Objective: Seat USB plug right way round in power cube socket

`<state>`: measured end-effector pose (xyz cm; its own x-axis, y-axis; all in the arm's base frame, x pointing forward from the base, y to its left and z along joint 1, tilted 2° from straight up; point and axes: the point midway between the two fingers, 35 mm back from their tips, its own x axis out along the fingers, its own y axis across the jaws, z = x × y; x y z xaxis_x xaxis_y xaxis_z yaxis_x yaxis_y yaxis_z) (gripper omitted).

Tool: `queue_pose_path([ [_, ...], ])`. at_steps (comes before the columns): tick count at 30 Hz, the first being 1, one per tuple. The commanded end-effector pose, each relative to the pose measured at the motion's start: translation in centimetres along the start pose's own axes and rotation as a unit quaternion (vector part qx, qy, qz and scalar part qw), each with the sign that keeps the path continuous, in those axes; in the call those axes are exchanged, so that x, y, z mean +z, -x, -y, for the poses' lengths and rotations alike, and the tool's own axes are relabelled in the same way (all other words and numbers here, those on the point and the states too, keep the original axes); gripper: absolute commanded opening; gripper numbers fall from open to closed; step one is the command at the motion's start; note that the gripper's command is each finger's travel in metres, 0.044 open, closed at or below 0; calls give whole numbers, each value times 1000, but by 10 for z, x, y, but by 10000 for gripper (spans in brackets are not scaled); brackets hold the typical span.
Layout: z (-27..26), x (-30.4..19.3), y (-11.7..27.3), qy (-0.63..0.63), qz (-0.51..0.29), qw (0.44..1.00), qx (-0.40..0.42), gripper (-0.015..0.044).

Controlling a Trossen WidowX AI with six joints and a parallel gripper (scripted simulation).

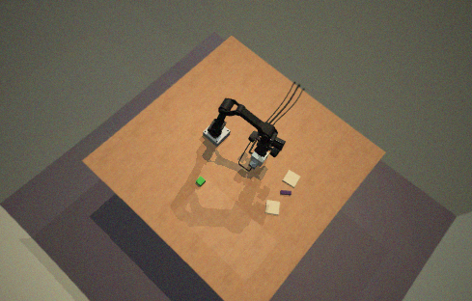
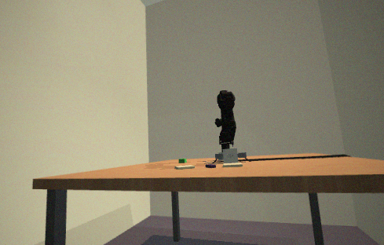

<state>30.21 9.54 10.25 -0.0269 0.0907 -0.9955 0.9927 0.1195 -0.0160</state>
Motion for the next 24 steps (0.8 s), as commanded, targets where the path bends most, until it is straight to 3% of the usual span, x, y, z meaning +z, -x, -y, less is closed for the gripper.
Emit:
queue_pose_path([
  [1, 0, -1, -1, 2, -4, 1000, 0, 0],
  [24, 0, -1, -4, 1, -5, 1000, 0, 0],
])
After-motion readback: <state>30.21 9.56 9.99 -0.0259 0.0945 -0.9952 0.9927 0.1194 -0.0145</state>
